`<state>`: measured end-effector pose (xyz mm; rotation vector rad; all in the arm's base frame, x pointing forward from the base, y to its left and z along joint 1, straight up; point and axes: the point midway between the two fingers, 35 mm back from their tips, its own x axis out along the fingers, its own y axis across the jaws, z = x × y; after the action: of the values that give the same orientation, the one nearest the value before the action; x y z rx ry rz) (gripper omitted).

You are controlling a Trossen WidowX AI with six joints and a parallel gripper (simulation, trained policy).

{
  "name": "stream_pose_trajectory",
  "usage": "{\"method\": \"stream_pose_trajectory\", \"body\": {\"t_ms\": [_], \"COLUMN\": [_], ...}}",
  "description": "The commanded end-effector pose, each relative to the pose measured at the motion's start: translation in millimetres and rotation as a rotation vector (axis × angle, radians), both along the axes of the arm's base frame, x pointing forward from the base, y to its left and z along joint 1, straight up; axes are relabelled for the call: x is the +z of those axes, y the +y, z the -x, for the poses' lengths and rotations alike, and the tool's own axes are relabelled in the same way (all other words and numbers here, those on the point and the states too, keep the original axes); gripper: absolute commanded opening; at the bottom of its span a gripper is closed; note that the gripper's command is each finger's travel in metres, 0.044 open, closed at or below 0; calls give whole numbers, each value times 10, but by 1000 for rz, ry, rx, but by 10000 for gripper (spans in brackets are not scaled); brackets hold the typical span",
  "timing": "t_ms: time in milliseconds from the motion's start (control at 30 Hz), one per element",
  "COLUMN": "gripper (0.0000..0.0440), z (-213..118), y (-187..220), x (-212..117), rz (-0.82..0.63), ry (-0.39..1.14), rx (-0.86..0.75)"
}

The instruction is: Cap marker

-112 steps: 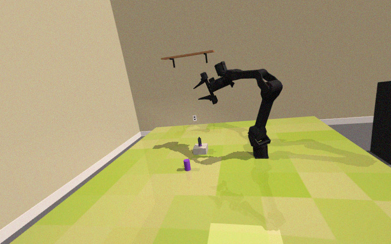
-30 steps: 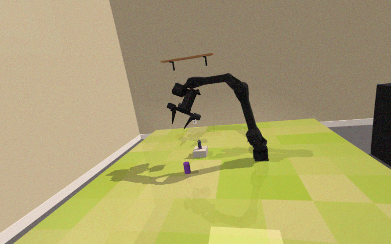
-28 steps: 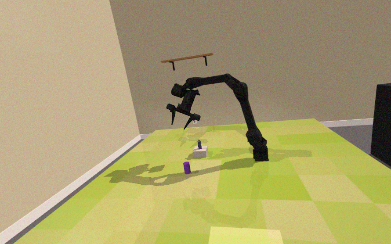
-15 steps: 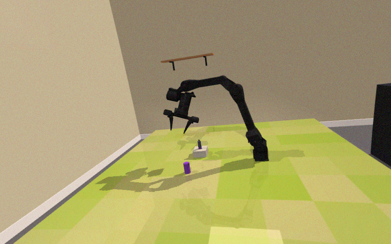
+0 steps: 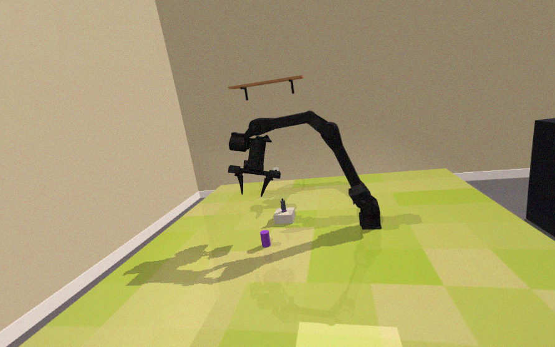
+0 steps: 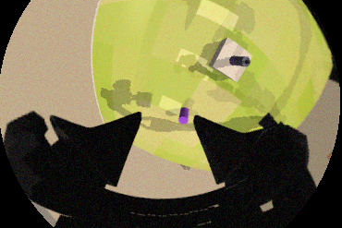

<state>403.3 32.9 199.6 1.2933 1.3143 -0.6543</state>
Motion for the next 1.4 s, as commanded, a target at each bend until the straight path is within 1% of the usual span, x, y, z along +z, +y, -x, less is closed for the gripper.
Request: {"method": "stream_pose_trajectory", "body": {"t_ms": [0, 1367], "gripper": [331, 324], "z": [-2, 135], "y": [54, 669], "x": [-45, -566], "rz": [18, 244], "ry": [24, 227], "rx": [3, 89]}}
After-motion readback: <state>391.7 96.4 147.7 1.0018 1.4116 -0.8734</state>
